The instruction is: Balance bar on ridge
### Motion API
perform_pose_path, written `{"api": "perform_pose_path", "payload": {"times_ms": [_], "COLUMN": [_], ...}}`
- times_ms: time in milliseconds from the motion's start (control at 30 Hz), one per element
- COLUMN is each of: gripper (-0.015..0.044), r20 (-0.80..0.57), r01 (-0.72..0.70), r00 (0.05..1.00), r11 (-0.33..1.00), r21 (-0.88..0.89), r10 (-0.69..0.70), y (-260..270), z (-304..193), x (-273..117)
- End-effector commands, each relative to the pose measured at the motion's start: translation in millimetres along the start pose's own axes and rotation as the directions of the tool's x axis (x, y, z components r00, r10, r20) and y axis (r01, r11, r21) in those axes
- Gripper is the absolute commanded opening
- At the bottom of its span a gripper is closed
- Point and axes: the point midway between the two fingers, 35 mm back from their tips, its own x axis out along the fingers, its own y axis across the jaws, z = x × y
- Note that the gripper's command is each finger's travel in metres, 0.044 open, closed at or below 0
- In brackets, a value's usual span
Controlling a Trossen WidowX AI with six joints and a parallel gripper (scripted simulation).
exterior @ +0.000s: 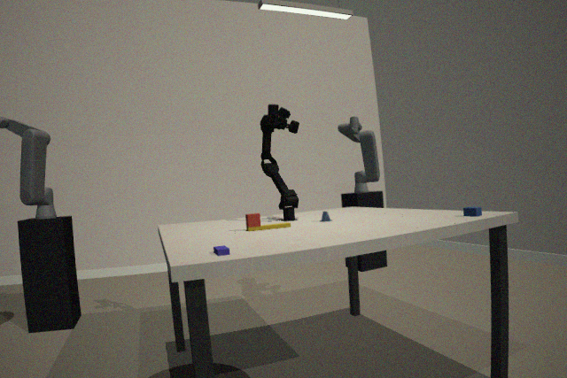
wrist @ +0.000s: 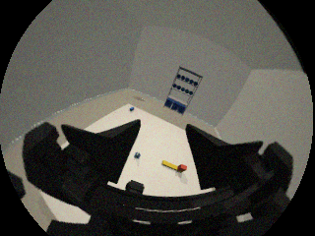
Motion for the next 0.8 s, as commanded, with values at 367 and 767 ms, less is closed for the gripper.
{"api": "perform_pose_path", "payload": {"times_ms": [367,767], "gripper": [0.0315,0.0315], "r20": [-0.326,-0.553], "r01": [-0.019,-0.16], "r00": [0.942,0.827], "r11": [0.959,0.897], "r21": [-0.283,-0.411], "r10": [-0.077,-0.106], "y": [-30.1,-67.7], "z": [-25.9,-72.2], "x": [107.8,170.2]}}
